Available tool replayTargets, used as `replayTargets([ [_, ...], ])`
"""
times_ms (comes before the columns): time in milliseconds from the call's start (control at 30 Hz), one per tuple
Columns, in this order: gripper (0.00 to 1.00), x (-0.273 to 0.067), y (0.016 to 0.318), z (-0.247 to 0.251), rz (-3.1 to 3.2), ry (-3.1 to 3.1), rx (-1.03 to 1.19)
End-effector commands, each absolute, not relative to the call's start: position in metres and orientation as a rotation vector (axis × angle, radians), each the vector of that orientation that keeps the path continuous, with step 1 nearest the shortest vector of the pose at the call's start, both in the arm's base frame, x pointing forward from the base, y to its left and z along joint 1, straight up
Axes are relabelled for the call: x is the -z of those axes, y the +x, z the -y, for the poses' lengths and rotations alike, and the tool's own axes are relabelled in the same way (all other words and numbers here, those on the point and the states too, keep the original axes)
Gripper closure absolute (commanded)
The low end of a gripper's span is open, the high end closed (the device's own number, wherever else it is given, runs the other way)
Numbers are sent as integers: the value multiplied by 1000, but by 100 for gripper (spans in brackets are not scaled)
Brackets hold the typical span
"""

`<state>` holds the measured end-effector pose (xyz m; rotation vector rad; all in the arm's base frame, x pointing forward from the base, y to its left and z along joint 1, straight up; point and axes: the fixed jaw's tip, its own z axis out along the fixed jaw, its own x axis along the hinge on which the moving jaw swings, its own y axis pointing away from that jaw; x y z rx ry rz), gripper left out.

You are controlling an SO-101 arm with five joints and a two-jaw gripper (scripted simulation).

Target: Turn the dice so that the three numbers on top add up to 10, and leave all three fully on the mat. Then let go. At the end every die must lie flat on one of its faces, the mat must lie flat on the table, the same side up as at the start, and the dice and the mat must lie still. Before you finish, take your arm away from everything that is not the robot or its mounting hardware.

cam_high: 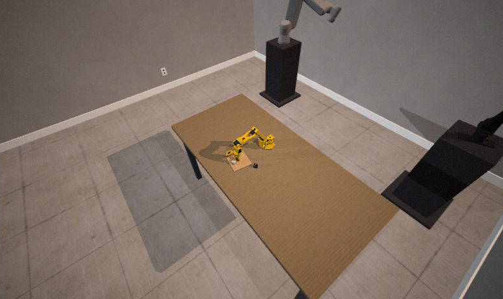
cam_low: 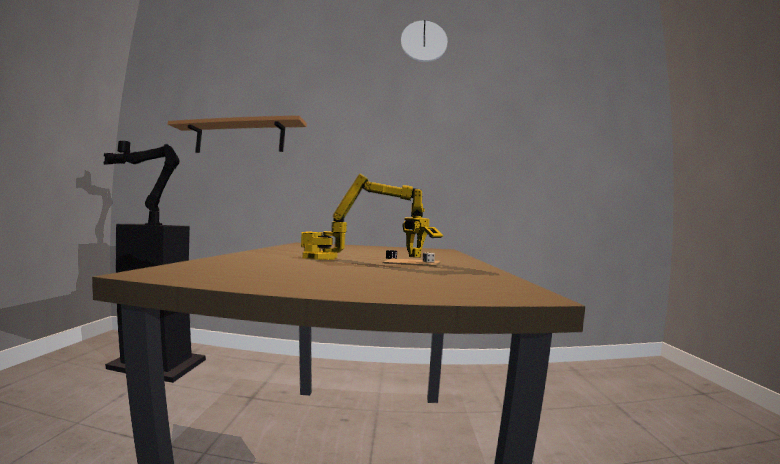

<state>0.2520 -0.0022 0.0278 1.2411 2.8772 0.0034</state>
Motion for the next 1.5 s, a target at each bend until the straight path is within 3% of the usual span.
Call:
replayTargets([
  [0,100,-33,256,5,-2844,1226,-27],
  [933,100,-24,257,5,-2844,1226,-27],
  [1267,87,-24,257,5,-2844,1226,-27],
  [1467,86,-24,257,5,-2844,1226,-27],
])
